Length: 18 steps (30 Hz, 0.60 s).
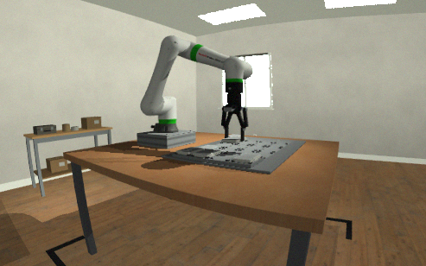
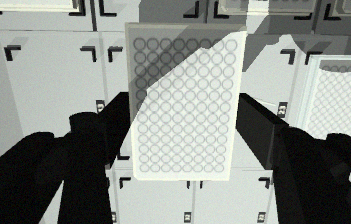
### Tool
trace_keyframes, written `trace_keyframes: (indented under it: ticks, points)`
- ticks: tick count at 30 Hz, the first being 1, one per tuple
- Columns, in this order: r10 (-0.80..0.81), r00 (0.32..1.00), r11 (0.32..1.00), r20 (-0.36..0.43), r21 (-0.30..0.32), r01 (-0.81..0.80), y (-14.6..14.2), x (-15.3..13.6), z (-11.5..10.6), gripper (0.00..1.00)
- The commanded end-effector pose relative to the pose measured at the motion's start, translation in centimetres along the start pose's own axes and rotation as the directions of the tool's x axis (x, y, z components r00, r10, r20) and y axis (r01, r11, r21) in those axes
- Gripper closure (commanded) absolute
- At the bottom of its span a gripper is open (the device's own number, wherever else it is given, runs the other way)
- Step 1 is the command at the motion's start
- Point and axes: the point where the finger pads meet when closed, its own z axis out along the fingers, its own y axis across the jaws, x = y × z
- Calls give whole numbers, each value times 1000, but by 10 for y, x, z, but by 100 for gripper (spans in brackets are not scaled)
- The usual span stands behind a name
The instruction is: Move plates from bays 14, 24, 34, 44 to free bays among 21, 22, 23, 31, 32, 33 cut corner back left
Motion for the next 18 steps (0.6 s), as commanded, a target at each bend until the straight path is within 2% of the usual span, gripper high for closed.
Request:
trace_keyframes:
  ticks: [1,18]
  points:
    - [0,1000,1000,-1,2,0,1,-8,-1,90]
    - [0,1000,1000,-1,2,0,10,-47,-1,90]
